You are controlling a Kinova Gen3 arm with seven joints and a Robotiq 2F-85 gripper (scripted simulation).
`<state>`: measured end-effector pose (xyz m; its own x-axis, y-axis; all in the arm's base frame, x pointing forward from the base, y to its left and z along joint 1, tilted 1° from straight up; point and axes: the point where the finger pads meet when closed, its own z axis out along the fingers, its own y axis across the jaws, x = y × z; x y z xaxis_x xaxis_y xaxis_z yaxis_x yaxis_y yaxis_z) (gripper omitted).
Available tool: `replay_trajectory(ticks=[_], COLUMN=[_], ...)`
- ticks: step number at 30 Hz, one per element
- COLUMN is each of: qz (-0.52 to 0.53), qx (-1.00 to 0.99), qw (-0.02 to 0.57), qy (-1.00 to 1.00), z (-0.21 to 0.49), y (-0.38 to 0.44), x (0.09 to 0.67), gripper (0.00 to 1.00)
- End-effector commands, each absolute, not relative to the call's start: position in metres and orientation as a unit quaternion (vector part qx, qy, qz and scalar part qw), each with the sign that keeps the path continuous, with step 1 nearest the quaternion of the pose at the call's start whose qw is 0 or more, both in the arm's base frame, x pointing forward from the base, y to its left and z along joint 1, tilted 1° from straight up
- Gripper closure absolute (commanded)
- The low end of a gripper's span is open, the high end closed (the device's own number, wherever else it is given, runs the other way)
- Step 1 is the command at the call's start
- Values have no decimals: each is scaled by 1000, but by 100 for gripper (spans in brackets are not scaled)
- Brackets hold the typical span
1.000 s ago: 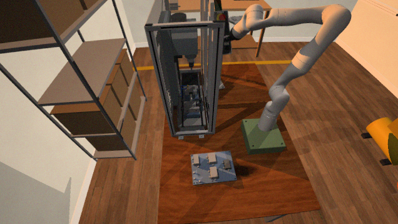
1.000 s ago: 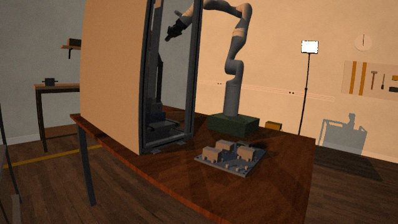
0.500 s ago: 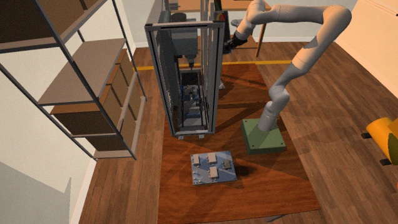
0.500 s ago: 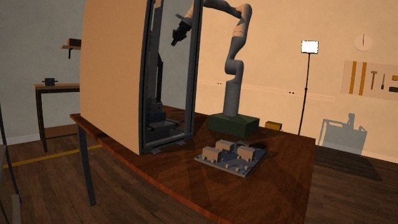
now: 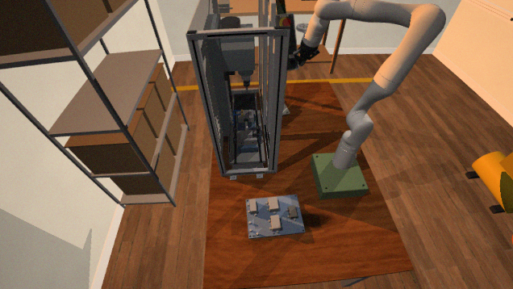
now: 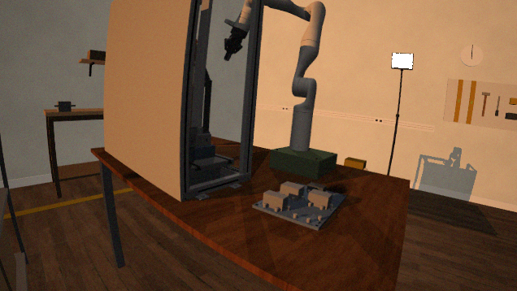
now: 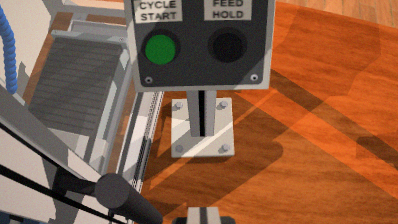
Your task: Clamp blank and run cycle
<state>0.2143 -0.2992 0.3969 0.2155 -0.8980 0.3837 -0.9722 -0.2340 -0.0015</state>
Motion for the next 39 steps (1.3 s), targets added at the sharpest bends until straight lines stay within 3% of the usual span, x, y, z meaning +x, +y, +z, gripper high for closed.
replay_trajectory(ticks=[1,7,12,24,29,39], qz=[133,133,43,43,-7,-7], qx=[774,774,784,784,786,786], qw=[109,109,38,38,-1,-1], qy=[-609,-609,-618,-618,-619,-619], z=[395,395,395,395,395,395], y=[-299,-299,-299,-299,-299,-299], x=[212,212,212,212,212,212], gripper=[90,90,90,90,90,90])
